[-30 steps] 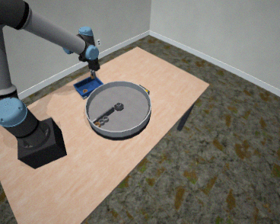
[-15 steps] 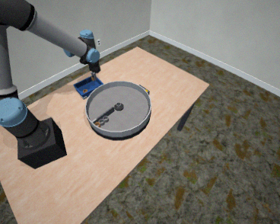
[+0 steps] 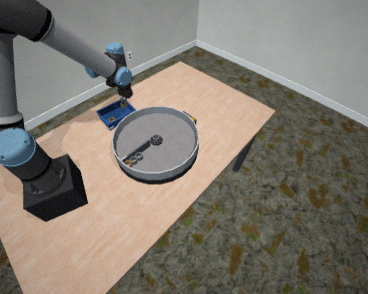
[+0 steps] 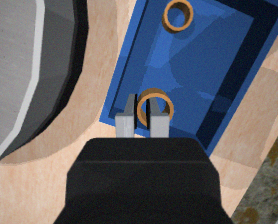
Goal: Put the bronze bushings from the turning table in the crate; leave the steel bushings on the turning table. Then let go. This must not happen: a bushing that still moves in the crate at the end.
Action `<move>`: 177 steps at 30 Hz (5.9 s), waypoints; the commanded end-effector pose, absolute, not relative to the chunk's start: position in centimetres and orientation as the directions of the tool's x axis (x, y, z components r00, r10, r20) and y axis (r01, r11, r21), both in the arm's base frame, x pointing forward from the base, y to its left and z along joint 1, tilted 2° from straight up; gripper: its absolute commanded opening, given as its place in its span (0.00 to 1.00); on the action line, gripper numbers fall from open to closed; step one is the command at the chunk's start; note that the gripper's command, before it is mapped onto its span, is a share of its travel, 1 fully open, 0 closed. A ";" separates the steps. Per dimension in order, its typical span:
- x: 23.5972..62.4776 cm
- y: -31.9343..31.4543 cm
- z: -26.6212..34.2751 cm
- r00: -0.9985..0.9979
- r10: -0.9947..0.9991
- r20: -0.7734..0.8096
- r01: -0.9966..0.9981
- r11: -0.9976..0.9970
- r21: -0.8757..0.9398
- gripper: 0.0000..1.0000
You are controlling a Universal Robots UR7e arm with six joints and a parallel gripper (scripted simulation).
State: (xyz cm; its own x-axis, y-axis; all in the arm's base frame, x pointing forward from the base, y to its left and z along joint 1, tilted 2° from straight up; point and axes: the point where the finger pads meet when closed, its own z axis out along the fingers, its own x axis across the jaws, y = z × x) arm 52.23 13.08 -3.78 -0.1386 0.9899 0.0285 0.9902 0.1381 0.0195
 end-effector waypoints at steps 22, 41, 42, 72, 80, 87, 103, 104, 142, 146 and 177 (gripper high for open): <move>52.3 13.2 -6.0 -0.138 0.990 0.028 0.990 0.137 0.018 0.00; 52.4 13.2 -6.8 -0.138 0.990 0.028 0.990 0.137 0.019 0.00; 52.4 13.2 -6.8 -0.138 0.990 0.028 0.990 0.137 0.019 0.00; 52.4 13.3 -8.5 -0.138 0.990 0.028 0.990 0.137 0.019 0.00; 52.4 13.3 -8.7 -0.138 0.990 0.028 0.990 0.137 0.019 0.00; 52.4 13.3 -9.4 -0.138 0.990 0.028 0.990 0.137 0.019 0.00; 52.4 13.3 -10.2 -0.138 0.990 0.028 0.990 0.137 0.019 0.00; 52.4 13.3 -10.2 -0.138 0.990 0.028 0.990 0.137 0.019 0.00; 52.4 13.3 -10.5 -0.138 0.990 0.028 0.990 0.137 0.020 0.42; 52.4 13.3 -10.5 -0.138 0.990 0.028 0.990 0.137 0.020 0.42; 52.4 13.3 -10.5 -0.138 0.990 0.028 0.990 0.137 0.020 0.42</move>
State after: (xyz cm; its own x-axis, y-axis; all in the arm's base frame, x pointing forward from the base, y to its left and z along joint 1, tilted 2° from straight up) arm 52.39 13.32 -10.61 -0.1376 0.9901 0.0283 0.9904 0.1371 0.0185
